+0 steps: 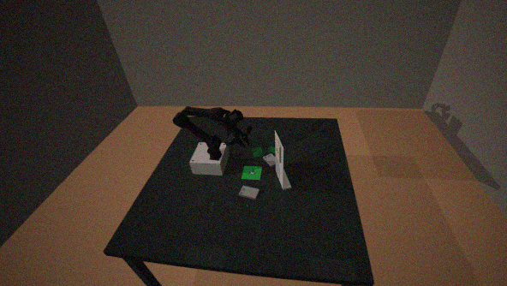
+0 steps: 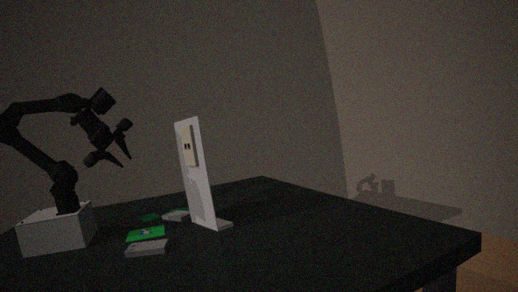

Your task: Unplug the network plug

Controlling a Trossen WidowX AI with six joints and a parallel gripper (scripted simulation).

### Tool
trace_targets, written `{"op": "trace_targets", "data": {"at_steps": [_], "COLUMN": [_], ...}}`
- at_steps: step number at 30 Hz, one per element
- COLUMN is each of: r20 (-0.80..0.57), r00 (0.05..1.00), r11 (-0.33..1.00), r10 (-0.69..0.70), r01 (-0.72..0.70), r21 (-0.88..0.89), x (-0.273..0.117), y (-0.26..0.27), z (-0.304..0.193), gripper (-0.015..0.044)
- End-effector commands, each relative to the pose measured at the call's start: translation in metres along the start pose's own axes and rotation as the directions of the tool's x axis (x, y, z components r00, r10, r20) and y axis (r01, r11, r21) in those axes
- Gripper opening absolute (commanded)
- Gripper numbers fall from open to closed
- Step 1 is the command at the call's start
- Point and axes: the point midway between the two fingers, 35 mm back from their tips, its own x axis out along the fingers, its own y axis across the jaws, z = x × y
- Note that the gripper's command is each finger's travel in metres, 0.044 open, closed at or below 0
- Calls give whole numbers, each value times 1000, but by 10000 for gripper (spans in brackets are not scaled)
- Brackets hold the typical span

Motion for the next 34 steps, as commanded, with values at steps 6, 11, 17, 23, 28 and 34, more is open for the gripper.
{"op": "trace_targets", "data": {"at_steps": [6,11,17,23,28,34], "r20": [3,3,3,3,3,3], "r00": [1000,1000,1000,1000,1000,1000], "r11": [1000,1000,1000,1000,1000,1000], "r10": [5,5,5,5,5,5], "r01": [-5,-5,-5,-5,-5,-5], "r21": [3,3,3,3,3,3], "x": [-6,-6,-6,-6,-6,-6], "y": [3,3,3,3,3,3], "z": [1,1,1,1,1,1], "gripper": [314,440,440,440,440,440]}}
